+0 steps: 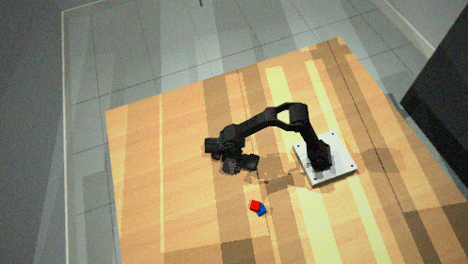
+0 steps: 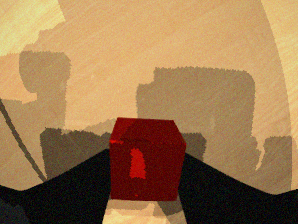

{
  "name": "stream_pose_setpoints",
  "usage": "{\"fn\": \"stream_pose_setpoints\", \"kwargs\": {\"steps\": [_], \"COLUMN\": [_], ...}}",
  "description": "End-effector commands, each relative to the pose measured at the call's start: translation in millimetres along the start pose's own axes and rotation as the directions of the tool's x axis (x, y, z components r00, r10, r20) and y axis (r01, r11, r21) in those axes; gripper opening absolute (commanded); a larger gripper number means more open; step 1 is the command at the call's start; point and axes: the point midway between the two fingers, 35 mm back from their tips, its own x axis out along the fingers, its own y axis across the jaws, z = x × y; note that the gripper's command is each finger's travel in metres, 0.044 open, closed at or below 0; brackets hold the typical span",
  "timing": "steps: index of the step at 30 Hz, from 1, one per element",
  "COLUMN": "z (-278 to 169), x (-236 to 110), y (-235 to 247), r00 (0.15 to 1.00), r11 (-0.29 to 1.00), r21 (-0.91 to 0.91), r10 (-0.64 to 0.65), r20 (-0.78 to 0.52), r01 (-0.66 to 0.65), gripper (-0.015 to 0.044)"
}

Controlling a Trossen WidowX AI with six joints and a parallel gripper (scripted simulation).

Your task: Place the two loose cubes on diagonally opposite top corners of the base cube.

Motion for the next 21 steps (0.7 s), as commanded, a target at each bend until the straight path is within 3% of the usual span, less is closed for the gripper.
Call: {"fn": "stream_pose_setpoints", "kwargs": {"steps": [1,21], "z": [0,1], "x": [-5,-68], "y": [0,-5], "r00": [1.000,1.000], "r11": [1.000,1.000], "r21": [-0.005,-0.005], "r10": [0.006,0.006], "r20": [0.001,0.001], "r01": [-0.006,-0.006], "gripper": [0.0105,0.0105]}}
